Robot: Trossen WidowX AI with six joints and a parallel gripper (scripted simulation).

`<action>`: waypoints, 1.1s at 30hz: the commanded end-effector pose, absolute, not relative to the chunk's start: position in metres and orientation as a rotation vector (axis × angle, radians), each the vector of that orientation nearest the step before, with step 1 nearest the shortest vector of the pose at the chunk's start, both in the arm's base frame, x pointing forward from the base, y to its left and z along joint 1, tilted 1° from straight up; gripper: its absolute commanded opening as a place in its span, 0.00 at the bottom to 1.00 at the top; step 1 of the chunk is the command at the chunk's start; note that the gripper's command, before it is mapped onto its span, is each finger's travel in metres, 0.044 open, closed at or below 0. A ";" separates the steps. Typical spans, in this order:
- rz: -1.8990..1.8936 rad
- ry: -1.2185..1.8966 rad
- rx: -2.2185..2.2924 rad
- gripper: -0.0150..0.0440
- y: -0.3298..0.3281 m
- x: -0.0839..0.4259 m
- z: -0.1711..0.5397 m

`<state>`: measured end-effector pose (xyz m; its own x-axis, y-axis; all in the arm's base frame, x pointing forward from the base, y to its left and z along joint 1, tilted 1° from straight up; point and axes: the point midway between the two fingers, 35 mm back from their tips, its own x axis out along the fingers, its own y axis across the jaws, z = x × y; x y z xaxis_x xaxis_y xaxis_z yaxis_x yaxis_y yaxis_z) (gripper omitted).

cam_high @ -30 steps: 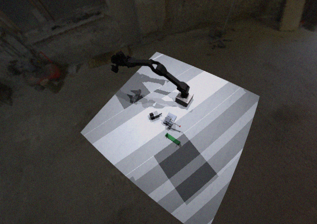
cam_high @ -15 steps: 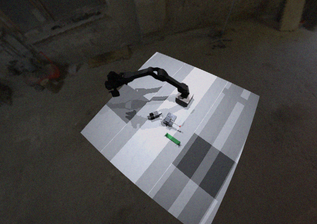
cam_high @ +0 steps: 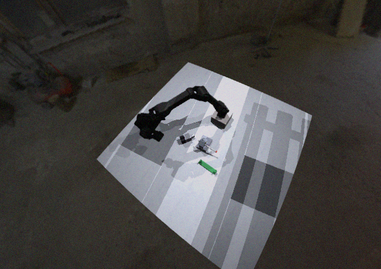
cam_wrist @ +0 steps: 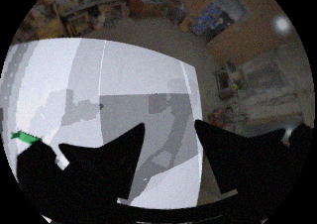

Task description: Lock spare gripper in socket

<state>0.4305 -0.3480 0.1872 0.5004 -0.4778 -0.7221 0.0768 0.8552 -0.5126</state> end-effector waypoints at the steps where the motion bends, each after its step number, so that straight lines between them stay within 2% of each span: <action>1: -0.199 1.042 -0.511 0.76 -0.294 0.441 0.181; 8: 0.098 1.116 -0.646 0.76 -0.190 0.446 0.168; 15: 0.398 1.170 -0.792 0.76 -0.095 0.425 0.157; 25: 0.829 1.213 -1.015 0.76 0.016 0.361 0.146; 33: 1.125 1.221 -1.174 0.76 0.069 0.301 0.142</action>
<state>0.3173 0.0592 0.1425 0.0720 -0.0064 -0.9974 -0.9870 0.1439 -0.0721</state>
